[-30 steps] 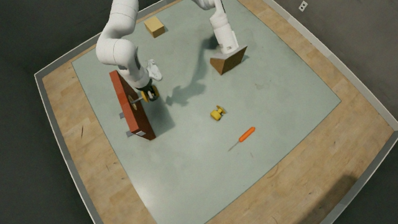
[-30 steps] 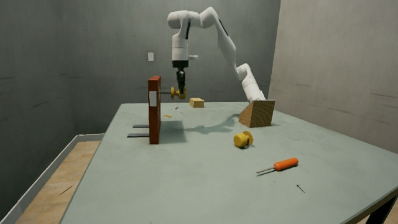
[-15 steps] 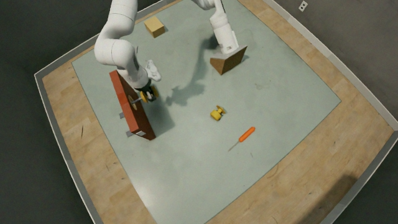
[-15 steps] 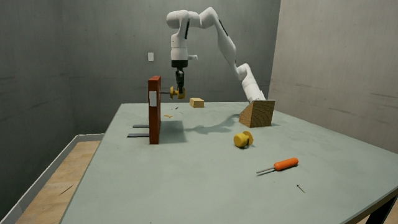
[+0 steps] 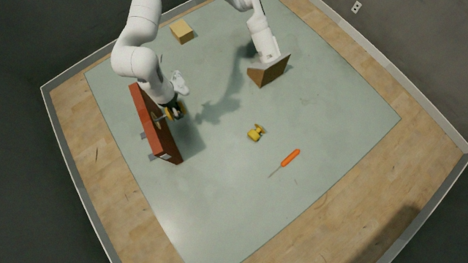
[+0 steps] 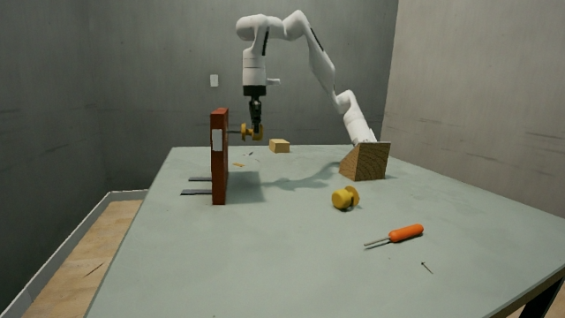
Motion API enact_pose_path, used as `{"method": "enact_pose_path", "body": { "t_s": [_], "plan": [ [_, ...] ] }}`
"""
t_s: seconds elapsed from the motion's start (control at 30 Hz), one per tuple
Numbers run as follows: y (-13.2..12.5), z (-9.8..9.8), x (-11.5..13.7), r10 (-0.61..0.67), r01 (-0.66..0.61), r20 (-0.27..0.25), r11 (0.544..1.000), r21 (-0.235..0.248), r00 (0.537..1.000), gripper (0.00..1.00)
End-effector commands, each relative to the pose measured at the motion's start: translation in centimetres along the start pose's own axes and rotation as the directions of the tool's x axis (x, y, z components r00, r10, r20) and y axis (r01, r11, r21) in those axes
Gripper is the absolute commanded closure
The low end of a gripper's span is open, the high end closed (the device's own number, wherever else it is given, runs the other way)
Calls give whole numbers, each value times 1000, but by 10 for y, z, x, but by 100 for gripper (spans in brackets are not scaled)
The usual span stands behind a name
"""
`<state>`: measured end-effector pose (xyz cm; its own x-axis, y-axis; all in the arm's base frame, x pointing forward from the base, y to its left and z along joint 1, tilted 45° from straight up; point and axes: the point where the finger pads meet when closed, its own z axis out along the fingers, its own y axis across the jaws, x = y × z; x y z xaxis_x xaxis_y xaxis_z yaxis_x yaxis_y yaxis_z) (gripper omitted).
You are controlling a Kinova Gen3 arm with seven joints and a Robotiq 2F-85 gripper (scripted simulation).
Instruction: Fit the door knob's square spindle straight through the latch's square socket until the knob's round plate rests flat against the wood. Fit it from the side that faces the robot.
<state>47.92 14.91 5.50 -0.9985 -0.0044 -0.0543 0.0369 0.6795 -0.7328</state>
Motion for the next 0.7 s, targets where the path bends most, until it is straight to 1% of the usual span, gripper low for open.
{"method": "enact_pose_path", "body": {
  "t_s": [0.0,0.33,0.67],
  "plan": [
    [-4,1,-2,-8,8,1,1000,11,1000,37],
    [-3,0,-8,-6,6,3,1000,9,1000,37],
    [-4,1,-7,-8,8,0,1000,12,1000,37]
  ]
}}
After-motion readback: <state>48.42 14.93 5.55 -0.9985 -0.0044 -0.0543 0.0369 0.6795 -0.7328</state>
